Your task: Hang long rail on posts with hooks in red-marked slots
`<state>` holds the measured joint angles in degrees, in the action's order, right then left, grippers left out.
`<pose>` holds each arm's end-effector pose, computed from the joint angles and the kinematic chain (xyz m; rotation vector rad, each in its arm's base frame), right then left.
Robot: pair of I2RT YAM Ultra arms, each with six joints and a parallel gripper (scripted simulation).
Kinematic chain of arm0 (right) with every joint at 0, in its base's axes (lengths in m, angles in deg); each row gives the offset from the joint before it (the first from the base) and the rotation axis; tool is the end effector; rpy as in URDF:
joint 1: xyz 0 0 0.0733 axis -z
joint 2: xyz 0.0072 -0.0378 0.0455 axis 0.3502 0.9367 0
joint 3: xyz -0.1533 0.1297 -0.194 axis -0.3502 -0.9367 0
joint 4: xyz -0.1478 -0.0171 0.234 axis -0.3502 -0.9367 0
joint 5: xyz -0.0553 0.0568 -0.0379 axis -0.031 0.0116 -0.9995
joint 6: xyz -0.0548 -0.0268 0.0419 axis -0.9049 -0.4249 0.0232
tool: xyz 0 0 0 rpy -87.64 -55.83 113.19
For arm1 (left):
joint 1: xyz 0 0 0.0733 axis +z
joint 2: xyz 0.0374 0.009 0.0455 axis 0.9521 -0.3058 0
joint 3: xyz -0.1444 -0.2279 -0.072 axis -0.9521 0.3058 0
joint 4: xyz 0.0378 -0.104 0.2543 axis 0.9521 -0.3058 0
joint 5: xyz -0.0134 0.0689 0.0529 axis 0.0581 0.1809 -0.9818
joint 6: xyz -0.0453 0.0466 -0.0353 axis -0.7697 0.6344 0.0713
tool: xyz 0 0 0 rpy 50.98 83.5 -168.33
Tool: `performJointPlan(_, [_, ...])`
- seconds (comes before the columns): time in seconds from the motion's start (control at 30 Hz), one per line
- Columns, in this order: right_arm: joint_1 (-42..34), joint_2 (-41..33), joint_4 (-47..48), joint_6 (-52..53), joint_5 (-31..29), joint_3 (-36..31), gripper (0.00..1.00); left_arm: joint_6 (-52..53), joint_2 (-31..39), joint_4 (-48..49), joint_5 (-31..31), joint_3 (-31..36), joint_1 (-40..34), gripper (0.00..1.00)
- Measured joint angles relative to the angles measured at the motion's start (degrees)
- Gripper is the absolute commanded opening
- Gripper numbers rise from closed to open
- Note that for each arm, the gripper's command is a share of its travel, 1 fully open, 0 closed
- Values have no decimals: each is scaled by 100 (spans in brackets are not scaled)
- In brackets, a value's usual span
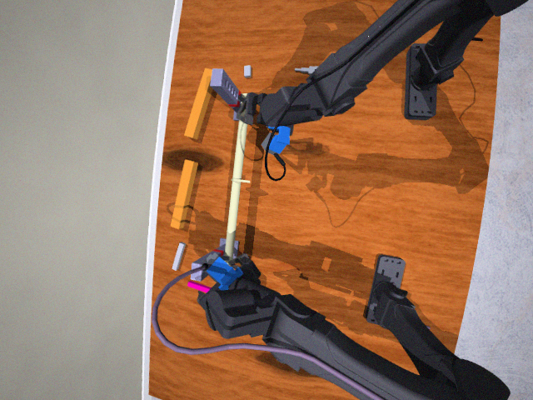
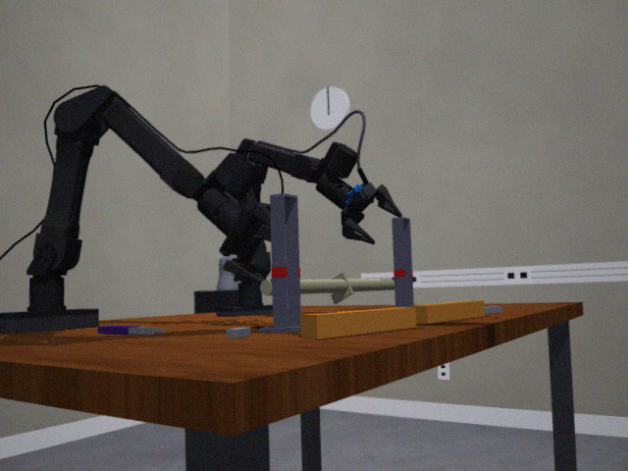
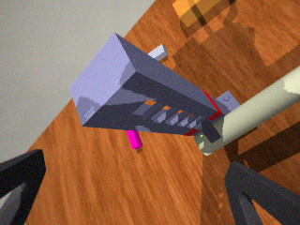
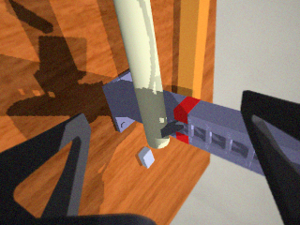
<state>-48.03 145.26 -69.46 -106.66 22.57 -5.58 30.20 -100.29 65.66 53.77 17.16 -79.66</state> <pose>0.3554 0.1590 0.1604 -1.6634 1.7120 -0.8416 0.3594 -0.0308 0.2635 0.9203 2.1482 0.6216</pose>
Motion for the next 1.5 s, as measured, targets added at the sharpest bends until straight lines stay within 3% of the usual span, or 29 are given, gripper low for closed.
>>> performJointPlan(0.73, [0,0,0,0,0,0,100,-3467,-1416,-2745,1027,-2111,387,100])
performJointPlan(1.5, [0,0,0,0,0,0,100,-3875,-1602,-3154,1156,-2435,426,100])
